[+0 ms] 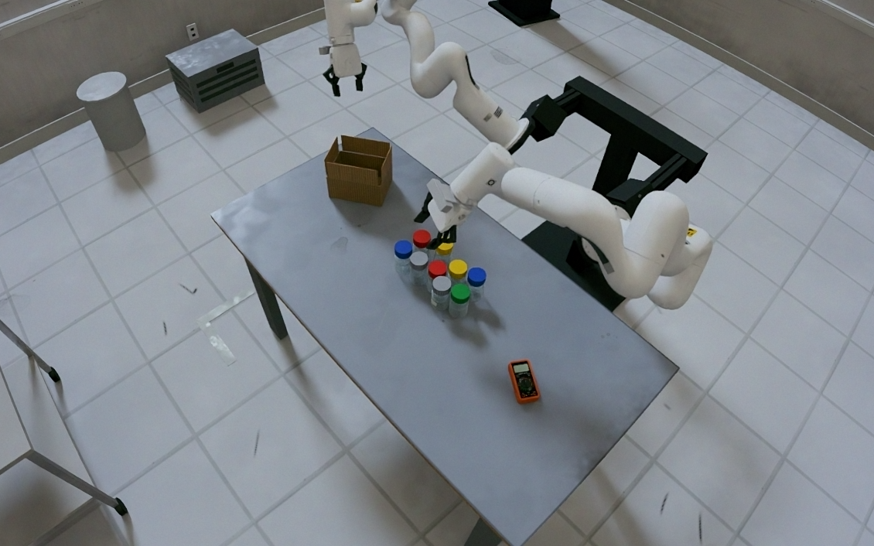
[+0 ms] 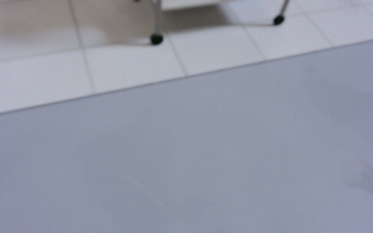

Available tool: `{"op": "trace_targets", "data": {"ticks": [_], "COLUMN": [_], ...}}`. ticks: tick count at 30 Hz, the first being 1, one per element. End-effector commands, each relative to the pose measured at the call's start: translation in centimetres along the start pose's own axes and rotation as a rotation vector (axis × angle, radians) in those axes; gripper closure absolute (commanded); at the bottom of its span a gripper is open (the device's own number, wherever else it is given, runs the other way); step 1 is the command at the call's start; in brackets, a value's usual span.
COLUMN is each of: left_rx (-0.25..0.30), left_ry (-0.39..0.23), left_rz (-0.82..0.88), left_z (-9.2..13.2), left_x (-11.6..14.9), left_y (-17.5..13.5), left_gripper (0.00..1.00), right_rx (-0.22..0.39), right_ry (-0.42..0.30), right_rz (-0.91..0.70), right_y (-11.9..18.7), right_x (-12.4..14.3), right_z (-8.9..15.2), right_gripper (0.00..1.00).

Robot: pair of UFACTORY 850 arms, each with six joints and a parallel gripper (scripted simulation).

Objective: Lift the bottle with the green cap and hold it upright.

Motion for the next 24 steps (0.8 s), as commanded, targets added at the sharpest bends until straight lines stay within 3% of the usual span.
{"op": "trace_targets", "data": {"ticks": [1, 10, 12, 24], "left_rx": [-0.022, -0.067, -0.067, -0.105], "left_ry": [-0.048, -0.182, -0.182, -0.373], "left_rz": [-0.002, -0.012, -0.012, -0.035], "left_z": [1.1, 4.1, 4.1, 8.6], "left_x": [0.7, 2.9, 2.9, 5.9], "left_y": [0.7, 2.5, 2.5, 5.2], "left_gripper": [0.0, 0.0, 0.0, 0.0], "right_rx": [-0.021, -0.102, -0.102, -0.246], "right_ry": [-0.081, -0.296, -0.296, -0.554], "right_rz": [-0.032, -0.1, -0.1, -0.156], "right_y": [2.7, 9.0, 9.0, 15.5], "right_x": [-0.4, -0.3, -0.3, 1.3], "right_z": [1.0, 2.5, 2.5, 3.5], "right_gripper": [0.0, 0.0, 0.0, 0.0]}}
Point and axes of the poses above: on each arm, the point where the finger pads meet when closed, its own z axis back along the fingers, its own y axis across the jaws, x = y × z, the point moved 9 cm from there along z, back along the fingers, and after that the axes turned 3 degrees about z, right-handed, at the moved point
